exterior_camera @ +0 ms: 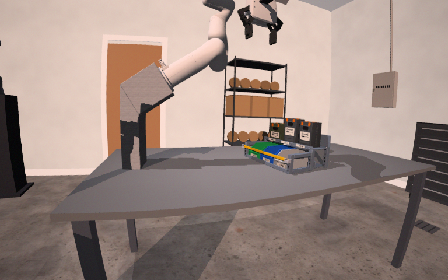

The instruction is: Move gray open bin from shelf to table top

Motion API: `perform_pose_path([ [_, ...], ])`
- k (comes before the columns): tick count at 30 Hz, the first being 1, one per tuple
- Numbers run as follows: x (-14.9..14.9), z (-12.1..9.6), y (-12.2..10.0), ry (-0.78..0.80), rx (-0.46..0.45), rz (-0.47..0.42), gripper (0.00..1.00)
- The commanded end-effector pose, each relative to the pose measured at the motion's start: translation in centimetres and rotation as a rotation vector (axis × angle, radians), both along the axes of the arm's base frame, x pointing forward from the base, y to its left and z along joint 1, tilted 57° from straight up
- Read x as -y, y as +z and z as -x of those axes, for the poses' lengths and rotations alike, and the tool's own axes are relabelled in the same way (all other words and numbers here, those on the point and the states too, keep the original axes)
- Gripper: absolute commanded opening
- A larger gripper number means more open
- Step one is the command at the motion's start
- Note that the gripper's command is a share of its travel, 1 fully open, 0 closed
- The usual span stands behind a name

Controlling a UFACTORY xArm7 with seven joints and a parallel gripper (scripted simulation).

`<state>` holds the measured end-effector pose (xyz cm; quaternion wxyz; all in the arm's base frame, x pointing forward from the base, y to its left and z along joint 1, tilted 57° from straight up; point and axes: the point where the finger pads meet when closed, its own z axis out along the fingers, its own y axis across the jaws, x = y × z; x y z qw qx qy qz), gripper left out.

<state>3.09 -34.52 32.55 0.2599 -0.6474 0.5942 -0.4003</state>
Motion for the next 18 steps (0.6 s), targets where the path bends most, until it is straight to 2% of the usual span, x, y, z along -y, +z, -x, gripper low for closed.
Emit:
perform_pose_path([
  [1,-0.1,0.1,0.2,-0.007,0.002,0.003,1.00],
  [6,-0.1,0.1,0.2,-0.007,0.002,0.003,1.00],
  [11,-4.3,-1.8,2.0,-0.007,0.003,0.003,1.00],
  [18,-4.3,-1.8,2.0,-0.007,0.003,0.003,1.00],
])
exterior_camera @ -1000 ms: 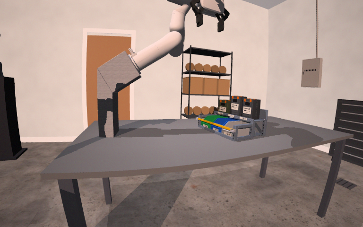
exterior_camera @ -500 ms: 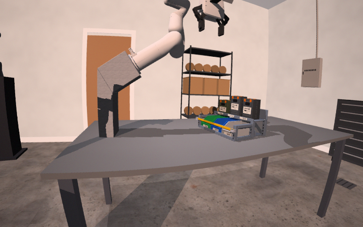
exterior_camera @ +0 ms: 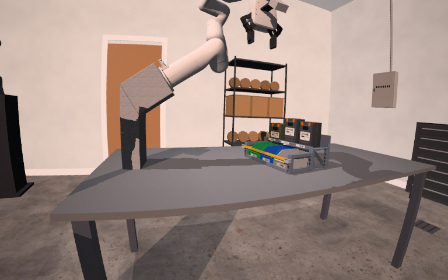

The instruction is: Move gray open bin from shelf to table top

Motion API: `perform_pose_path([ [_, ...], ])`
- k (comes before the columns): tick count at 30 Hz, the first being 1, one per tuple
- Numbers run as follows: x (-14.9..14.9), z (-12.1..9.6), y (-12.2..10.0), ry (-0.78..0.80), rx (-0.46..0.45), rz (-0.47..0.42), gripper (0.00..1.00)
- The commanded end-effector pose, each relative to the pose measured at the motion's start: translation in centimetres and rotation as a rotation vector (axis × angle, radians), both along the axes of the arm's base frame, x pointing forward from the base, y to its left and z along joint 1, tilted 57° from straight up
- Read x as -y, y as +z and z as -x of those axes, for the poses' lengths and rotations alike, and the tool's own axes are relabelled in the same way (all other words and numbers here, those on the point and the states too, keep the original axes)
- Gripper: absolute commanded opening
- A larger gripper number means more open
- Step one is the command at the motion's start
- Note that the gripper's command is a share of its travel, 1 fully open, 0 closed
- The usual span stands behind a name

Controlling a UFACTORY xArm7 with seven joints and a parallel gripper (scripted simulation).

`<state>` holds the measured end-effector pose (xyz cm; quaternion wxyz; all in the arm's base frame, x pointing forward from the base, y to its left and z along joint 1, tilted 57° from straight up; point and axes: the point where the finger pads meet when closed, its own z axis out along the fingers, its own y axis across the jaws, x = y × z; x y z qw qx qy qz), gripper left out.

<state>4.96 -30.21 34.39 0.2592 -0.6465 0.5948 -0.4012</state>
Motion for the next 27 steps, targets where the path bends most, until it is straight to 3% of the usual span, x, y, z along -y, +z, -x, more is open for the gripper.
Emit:
perform_pose_path([
  [1,0.0,0.1,0.2,-0.004,0.002,0.002,1.00],
  [5,0.0,0.1,0.2,-0.004,0.002,0.002,1.00],
  [10,-4.3,-1.8,1.9,-0.004,0.002,0.002,1.00],
  [22,-4.3,-1.8,1.9,-0.004,0.002,0.002,1.00],
  [27,-8.5,-3.7,3.7,-0.003,0.002,0.002,1.00],
])
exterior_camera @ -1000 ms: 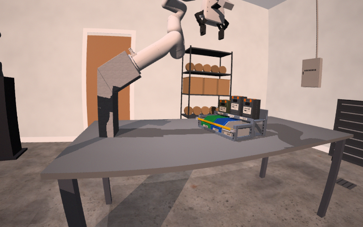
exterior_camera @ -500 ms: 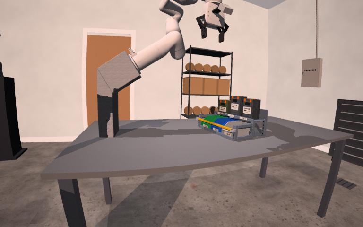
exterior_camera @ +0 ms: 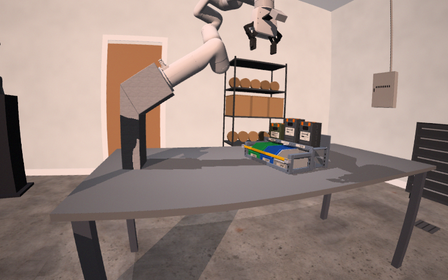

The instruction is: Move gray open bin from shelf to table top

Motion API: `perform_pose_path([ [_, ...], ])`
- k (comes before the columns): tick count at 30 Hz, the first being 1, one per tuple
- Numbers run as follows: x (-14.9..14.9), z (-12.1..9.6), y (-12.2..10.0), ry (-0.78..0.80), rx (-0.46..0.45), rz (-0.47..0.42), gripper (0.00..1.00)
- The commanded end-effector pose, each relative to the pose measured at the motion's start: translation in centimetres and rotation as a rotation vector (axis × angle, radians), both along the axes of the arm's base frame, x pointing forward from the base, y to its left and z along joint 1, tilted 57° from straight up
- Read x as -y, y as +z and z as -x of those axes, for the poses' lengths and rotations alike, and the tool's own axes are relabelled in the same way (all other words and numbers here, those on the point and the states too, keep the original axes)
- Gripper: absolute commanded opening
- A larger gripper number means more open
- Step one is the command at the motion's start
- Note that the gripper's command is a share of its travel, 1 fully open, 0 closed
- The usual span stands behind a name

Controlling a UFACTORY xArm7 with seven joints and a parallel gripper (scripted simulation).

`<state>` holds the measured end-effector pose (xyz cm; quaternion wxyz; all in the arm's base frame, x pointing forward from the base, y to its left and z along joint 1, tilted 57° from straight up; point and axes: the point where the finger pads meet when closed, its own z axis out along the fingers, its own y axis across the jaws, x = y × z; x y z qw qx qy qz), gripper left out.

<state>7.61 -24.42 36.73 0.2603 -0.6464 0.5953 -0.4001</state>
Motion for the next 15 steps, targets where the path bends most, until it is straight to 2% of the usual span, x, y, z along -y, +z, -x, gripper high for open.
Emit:
perform_pose_path([
  [1,-2.7,-1.1,1.4,-0.004,0.003,0.005,1.00],
  [12,-2.7,-1.1,1.4,-0.004,0.003,0.005,1.00],
  [15,-5.3,-2.2,2.4,-0.004,0.003,0.005,1.00],
])
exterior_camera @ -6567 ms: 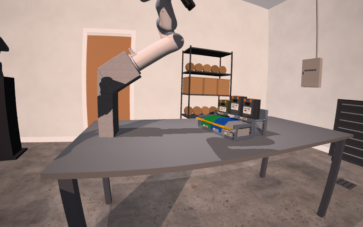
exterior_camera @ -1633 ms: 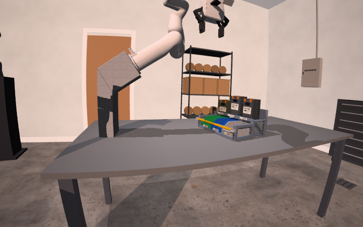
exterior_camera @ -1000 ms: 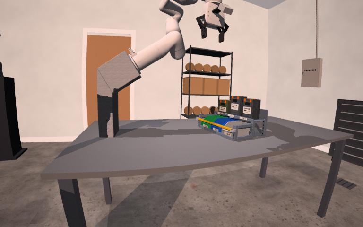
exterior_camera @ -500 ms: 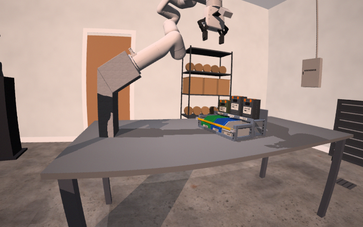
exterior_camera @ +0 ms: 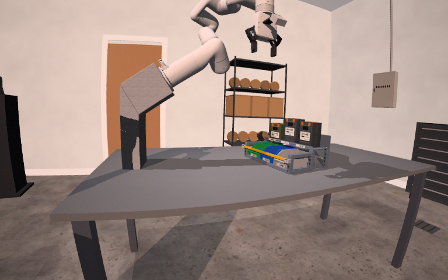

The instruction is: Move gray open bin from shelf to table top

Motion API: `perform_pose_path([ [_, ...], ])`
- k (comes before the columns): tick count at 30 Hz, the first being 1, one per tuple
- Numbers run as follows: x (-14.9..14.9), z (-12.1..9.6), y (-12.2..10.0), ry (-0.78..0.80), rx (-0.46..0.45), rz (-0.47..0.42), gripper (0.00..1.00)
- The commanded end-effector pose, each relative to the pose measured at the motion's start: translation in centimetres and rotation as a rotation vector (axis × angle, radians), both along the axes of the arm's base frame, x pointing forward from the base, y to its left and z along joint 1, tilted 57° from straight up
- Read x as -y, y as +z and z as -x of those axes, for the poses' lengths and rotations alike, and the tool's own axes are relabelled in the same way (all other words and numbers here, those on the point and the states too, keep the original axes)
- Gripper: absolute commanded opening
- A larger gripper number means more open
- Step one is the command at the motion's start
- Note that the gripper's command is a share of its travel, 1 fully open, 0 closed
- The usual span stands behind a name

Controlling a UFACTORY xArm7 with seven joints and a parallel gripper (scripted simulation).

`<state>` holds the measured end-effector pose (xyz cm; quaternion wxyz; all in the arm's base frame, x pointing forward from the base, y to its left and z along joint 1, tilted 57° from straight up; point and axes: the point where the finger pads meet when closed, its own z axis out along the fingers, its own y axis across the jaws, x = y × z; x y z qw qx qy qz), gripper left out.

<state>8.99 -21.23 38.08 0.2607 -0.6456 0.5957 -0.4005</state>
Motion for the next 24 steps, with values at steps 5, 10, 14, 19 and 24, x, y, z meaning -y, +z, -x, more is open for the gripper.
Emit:
perform_pose_path([
  [5,-3.8,-1.6,1.8,-0.002,0.002,0.005,1.00],
  [10,-3.8,-1.6,1.8,-0.002,0.002,0.005,1.00],
  [14,-3.8,-1.6,1.8,-0.002,0.002,0.005,1.00],
  [19,-8.0,-3.5,3.6,-0.002,0.002,0.005,1.00],
  [24,-8.0,-3.5,3.6,-0.002,0.002,0.005,1.00],
])
